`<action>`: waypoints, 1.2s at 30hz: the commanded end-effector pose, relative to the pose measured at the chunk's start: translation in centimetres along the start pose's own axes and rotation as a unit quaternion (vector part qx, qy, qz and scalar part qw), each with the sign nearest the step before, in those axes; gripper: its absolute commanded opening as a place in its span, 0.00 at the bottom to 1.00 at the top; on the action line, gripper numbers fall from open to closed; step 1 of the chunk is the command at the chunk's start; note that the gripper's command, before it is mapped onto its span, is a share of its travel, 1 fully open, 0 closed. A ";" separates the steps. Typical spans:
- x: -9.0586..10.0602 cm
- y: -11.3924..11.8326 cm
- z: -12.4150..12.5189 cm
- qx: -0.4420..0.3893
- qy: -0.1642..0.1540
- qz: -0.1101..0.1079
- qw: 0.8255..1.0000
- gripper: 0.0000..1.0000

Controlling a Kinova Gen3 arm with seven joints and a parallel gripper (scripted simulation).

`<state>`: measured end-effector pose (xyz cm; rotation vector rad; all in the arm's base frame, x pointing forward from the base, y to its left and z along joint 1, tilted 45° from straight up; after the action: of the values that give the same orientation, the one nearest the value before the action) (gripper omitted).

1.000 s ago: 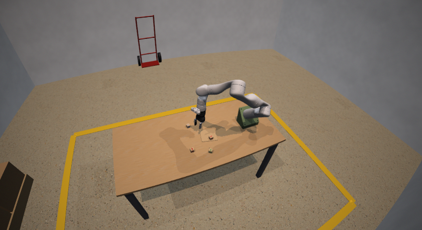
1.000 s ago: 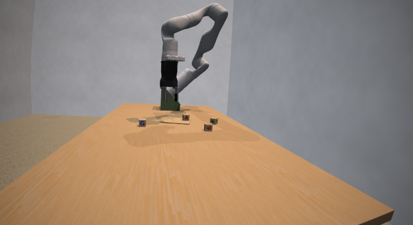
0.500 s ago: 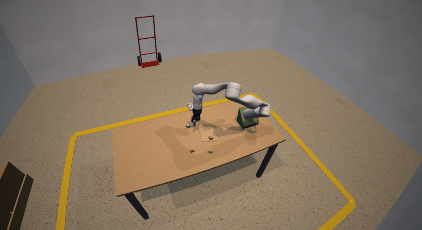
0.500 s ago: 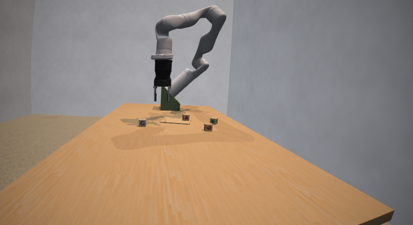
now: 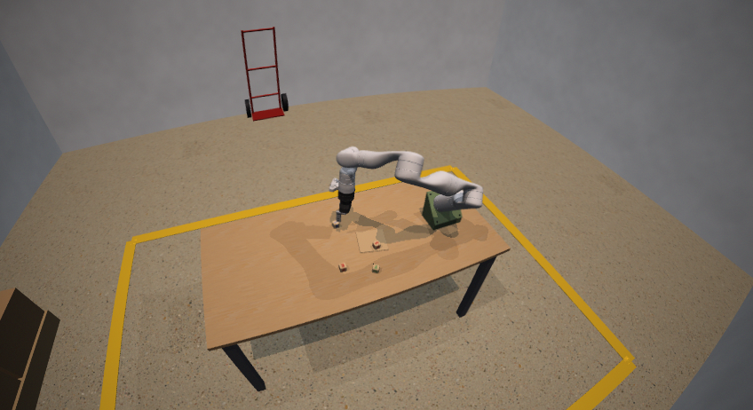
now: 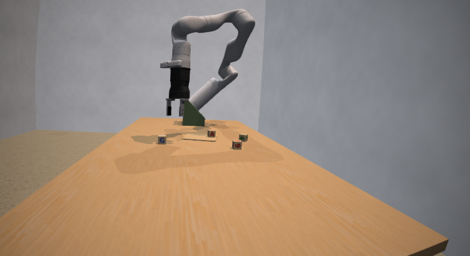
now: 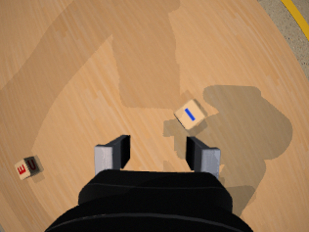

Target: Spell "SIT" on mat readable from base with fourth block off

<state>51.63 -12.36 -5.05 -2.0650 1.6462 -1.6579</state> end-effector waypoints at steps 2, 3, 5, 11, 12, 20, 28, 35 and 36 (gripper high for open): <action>-0.4 0.5 0.8 -0.066 -0.002 -0.002 0.998 1.00; -0.4 0.5 0.8 -0.066 -0.002 -0.002 0.998 1.00; -0.4 0.6 1.0 -0.081 -0.002 -0.002 0.997 1.00; -0.5 1.2 1.9 -0.167 -0.003 -0.006 0.986 1.00; -0.6 1.3 2.0 -0.180 -0.003 -0.007 0.984 1.00; -0.7 1.8 2.7 -0.262 -0.004 -0.012 0.965 1.00; -0.9 2.2 3.2 -0.328 -0.004 -0.017 0.945 1.00; -1.1 2.4 3.5 -0.368 -0.004 -0.021 0.929 1.00; -1.1 2.5 3.5 -0.374 -0.004 -0.022 0.927 1.00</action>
<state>52.54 -14.49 -8.62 -2.3638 2.4952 -1.1310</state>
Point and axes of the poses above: the point where the finger pads meet when closed, its own x axis back along the fingers, its own y axis across the jaws, z = x × y, the point moved 1 cm from there along x, back along the fingers, and after that the axes turned 8 degrees about -x, right-handed, at the moved point
